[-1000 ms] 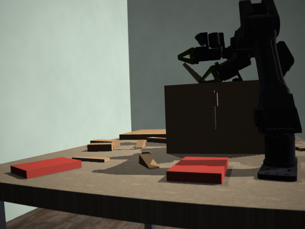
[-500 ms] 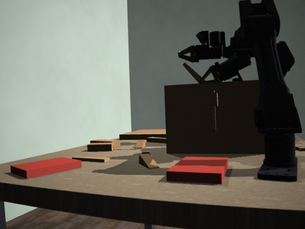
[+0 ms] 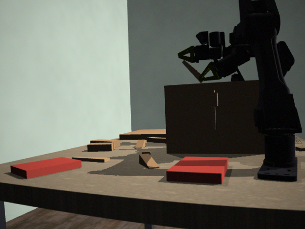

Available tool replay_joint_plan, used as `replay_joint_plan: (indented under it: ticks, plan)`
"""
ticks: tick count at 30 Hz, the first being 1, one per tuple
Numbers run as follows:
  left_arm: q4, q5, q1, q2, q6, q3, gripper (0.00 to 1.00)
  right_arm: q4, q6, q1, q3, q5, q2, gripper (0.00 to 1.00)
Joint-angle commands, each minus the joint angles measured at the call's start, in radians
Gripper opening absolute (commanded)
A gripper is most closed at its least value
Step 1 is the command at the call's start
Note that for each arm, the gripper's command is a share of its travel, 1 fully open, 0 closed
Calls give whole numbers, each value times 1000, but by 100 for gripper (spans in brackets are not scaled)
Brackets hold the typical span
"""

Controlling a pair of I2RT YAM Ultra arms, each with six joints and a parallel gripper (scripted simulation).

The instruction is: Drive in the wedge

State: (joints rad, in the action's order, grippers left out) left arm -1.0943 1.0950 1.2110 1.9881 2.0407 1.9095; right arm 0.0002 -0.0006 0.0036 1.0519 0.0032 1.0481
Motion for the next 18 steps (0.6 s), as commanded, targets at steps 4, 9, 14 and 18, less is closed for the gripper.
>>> replay_joint_plan:
  ticks: [4,9,14,18]
  plan:
    - [36,-199,-33,-48,-187,56,2,-1,5,-11,14,-4,-24,43]
    - [42,-329,-59,-57,-340,60,2,-1,5,-11,14,-4,-24,43]
    - [30,-434,-83,-71,-445,100,2,-1,5,-11,14,-4,-25,43]
    - [29,-532,-105,-81,-556,129,2,-1,5,-11,14,-4,-25,43]
